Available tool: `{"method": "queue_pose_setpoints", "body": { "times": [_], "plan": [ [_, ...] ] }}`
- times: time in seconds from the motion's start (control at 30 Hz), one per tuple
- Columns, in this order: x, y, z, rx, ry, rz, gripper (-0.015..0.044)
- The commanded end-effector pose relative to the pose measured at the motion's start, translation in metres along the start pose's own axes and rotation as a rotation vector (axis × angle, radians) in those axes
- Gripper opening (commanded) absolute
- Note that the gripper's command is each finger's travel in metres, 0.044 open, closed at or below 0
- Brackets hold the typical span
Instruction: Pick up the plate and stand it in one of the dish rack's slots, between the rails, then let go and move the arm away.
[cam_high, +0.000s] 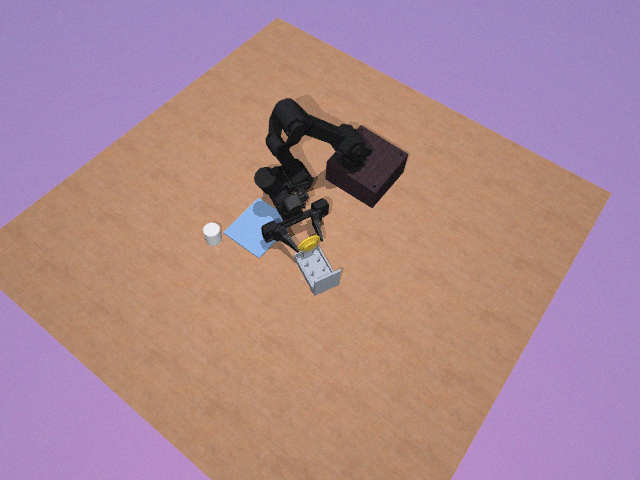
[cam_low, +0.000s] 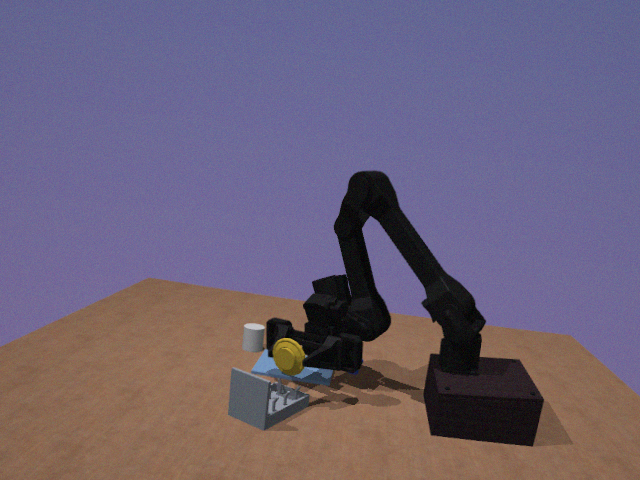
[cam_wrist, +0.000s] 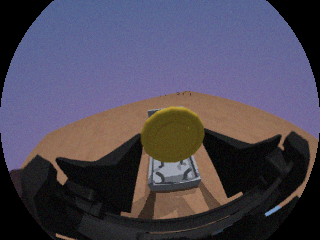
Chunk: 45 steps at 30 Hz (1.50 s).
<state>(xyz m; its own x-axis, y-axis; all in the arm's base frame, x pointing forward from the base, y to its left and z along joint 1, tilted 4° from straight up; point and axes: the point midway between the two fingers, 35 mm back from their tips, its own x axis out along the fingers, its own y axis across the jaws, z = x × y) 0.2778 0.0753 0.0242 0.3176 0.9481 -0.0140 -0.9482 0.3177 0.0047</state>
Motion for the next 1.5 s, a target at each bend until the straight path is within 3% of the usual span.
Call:
{"method": "queue_pose_setpoints", "body": {
  "times": [0.0, 0.3, 0.77, 1.27, 1.47],
  "plan": [
    [0.006, -0.001, -0.011, -0.019, 0.009, 0.004, 0.0],
    [0.015, 0.0, -0.034, -0.026, 0.023, 0.012, 0.0],
    [0.014, 0.001, -0.029, -0.013, 0.021, 0.013, 0.0],
    [0.014, 0.001, -0.029, -0.016, 0.021, 0.013, 0.0394],
    [0.014, 0.001, -0.029, -0.016, 0.021, 0.013, 0.04]
  ]
}}
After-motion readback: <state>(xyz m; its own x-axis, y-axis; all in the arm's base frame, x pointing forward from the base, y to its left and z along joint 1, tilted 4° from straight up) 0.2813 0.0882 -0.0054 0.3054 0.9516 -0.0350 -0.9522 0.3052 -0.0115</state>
